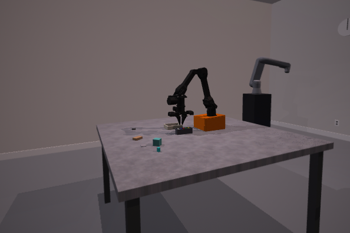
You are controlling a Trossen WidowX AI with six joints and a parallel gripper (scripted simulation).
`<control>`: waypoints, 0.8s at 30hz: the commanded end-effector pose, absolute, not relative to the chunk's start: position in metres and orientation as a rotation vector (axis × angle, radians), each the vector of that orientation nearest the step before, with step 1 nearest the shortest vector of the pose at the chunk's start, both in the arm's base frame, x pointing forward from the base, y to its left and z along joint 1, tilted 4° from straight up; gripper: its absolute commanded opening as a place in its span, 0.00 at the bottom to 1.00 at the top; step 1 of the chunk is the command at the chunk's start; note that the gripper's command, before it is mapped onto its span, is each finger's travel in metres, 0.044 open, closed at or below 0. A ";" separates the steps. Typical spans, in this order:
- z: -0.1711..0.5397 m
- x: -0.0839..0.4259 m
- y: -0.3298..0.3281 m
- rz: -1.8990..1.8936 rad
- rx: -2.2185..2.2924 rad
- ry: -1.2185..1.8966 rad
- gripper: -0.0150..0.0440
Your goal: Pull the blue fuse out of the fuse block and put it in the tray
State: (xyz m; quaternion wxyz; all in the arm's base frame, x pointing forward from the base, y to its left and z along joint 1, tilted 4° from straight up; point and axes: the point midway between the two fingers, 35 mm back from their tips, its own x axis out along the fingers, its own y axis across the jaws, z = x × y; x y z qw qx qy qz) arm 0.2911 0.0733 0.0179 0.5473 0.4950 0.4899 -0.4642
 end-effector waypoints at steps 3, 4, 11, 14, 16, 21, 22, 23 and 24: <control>0.012 0.291 0.074 -1.104 1.180 1.162 0.38; 0.011 0.291 0.074 -1.104 1.180 1.162 0.38; 0.004 0.291 0.073 -1.104 1.180 1.162 0.38; 0.001 0.291 0.073 -1.104 1.180 1.162 0.38; -0.001 0.291 0.073 -1.104 1.180 1.162 0.38; -0.006 0.291 0.073 -1.104 1.180 1.162 0.38; -0.006 0.291 0.073 -1.104 1.180 1.162 0.38; -0.006 0.291 0.073 -1.104 1.180 1.162 0.38; -0.006 0.291 0.073 -1.104 1.180 1.162 0.38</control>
